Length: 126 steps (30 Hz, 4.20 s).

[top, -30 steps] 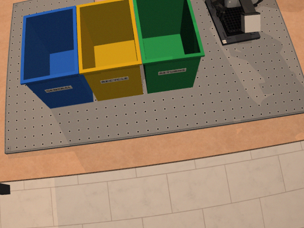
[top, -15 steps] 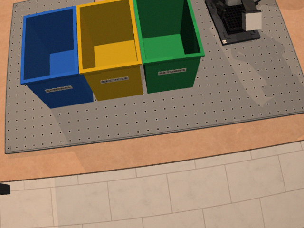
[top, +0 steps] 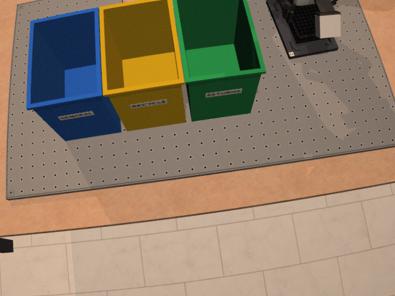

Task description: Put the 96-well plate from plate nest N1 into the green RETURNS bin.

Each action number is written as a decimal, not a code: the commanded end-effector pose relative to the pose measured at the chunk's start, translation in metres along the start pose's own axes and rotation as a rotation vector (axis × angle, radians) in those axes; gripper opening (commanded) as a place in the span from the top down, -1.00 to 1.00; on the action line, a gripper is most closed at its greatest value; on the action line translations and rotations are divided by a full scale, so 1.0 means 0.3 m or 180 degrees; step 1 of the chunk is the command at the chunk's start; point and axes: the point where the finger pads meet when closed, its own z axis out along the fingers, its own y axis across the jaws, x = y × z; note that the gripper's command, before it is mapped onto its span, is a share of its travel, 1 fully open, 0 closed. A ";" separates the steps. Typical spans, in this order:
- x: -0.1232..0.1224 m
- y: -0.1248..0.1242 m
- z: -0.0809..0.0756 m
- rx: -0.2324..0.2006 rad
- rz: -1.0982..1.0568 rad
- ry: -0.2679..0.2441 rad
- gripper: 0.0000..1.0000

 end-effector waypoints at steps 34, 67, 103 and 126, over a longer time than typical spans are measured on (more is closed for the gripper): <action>0.001 -0.001 -0.173 0.0002 0.0000 0.0002 1.00; 0.001 -0.001 -0.334 0.0002 0.0000 0.0002 1.00; 0.001 -0.001 -0.512 0.0003 0.0000 0.0002 1.00; 0.001 -0.002 -0.629 0.0003 0.0001 0.0002 1.00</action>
